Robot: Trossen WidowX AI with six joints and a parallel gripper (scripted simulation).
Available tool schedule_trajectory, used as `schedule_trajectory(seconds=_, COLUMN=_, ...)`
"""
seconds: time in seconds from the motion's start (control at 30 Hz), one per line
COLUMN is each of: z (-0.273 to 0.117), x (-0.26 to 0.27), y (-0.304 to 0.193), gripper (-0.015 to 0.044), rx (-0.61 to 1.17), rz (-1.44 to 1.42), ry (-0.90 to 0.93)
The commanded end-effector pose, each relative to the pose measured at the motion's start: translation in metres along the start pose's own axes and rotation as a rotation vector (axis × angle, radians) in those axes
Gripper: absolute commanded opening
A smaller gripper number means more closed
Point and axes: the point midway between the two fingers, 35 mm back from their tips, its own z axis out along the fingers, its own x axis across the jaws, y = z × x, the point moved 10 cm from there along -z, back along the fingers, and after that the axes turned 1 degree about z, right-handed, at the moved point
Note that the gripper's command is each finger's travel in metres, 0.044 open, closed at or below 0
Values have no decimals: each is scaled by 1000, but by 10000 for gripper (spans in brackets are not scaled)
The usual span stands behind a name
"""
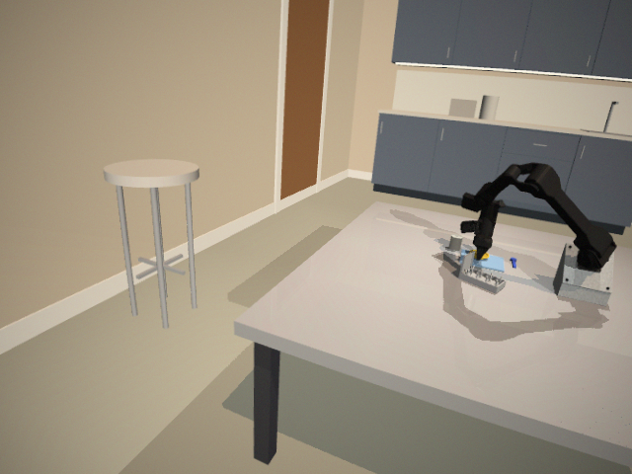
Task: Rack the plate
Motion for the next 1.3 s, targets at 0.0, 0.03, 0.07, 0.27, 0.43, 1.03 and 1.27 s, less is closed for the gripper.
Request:
schedule_trajectory(seconds=0.0, z=1, x=0, y=0, gripper=354, rx=-1, rz=4, ry=4)
schedule_trajectory(seconds=0.03, z=1, x=0, y=0, gripper=347, rx=-1, rz=4, ry=4)
schedule_trajectory(seconds=0.07, z=1, x=0, y=0, gripper=341, rx=-1, rz=4, ry=4)
schedule_trajectory(seconds=0.27, z=0, x=0, y=0, gripper=262, rx=-1, rz=4, ry=4)
schedule_trajectory(seconds=0.43, z=-23, x=-3, y=6, gripper=130, rx=-3, rz=5, ry=-1)
schedule_trajectory(seconds=1.03, z=-117, x=-8, y=13, gripper=0, rx=-5, rz=17, ry=-10)
schedule_trajectory(seconds=1.27, z=-147, x=-9, y=13, gripper=0, rx=-4, rz=21, ry=-9)
